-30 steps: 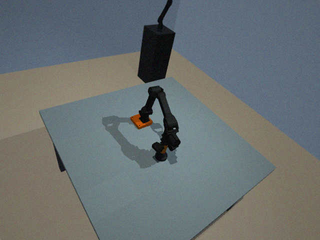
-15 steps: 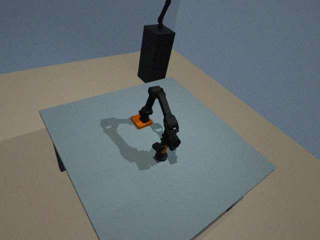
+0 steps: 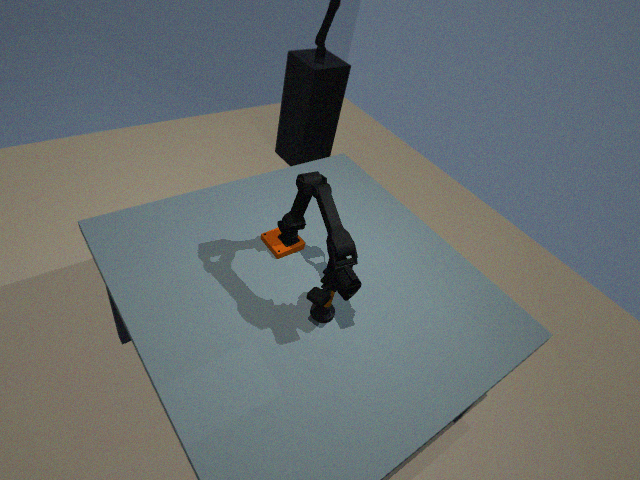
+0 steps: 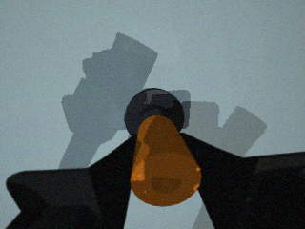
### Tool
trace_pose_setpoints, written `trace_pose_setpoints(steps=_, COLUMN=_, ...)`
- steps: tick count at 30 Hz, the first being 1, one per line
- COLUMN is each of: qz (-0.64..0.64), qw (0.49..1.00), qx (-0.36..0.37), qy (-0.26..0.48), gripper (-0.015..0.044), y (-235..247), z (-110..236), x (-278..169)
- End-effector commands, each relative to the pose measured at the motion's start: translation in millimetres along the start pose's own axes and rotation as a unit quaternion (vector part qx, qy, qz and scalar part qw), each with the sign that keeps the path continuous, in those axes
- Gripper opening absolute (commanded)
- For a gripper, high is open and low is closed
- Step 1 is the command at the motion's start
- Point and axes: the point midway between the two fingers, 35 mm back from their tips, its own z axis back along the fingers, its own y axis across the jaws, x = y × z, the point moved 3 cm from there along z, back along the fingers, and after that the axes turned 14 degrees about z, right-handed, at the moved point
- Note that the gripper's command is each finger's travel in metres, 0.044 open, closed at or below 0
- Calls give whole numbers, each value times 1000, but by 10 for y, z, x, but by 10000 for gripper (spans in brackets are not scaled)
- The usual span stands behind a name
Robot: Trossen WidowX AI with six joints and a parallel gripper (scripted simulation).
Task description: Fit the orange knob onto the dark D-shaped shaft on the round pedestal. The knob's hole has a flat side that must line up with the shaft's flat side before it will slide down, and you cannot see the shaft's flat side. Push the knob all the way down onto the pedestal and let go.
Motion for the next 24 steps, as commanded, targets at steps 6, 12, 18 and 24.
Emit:
trace_pose_setpoints(steps=6, qz=4, qw=1000, qx=-1, qy=0, gripper=0, y=-1, z=-7, x=-1)
trace_pose_setpoints(steps=12, qz=4, qw=1000, qx=-1, qy=0, gripper=0, y=-1, z=-1, x=-1)
trace_pose_setpoints(steps=18, qz=8, qw=1000, qx=-1, qy=0, gripper=0, y=-8, z=44, x=5)
trace_pose_setpoints(steps=24, qz=103, qw=995, qx=-1, qy=0, gripper=0, y=-16, z=41, x=14)
